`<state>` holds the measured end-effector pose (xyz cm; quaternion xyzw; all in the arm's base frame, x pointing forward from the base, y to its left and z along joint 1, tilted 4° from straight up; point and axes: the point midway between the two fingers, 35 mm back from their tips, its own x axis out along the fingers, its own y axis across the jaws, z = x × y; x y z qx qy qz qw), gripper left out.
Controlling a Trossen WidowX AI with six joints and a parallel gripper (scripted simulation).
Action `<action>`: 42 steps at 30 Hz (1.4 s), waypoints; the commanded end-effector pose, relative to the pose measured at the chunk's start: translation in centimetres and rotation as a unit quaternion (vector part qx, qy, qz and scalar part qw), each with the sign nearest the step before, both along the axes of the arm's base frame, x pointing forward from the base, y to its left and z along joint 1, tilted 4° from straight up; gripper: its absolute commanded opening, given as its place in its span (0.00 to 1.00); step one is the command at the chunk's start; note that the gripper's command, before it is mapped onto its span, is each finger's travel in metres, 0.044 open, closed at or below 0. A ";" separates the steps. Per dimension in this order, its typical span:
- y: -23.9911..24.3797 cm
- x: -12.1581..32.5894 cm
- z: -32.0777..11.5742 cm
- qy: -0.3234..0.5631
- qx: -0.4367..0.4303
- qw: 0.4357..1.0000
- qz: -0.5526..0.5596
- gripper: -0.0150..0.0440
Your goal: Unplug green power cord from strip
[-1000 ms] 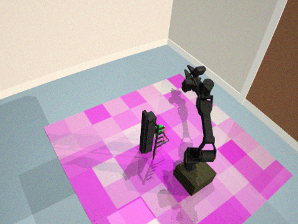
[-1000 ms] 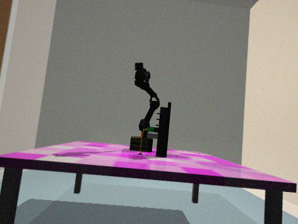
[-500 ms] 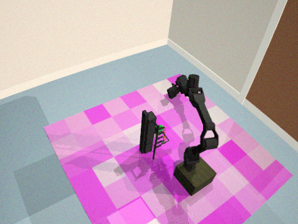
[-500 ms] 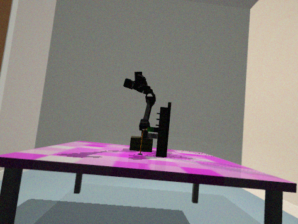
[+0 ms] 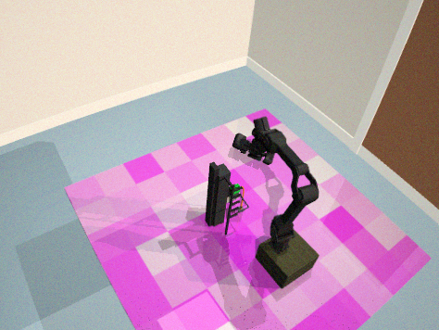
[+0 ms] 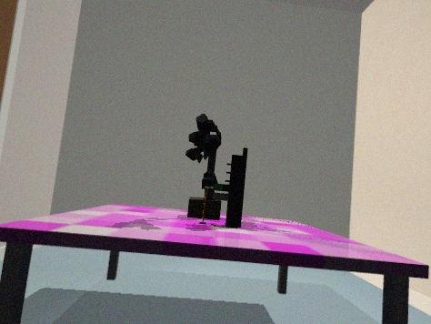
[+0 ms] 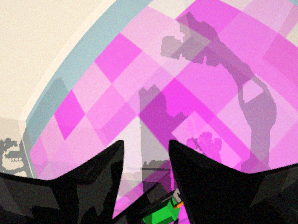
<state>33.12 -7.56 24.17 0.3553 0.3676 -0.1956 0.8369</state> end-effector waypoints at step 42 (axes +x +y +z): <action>7.3 -4.2 -9.7 0.263 0.171 0.869 -0.383 0.53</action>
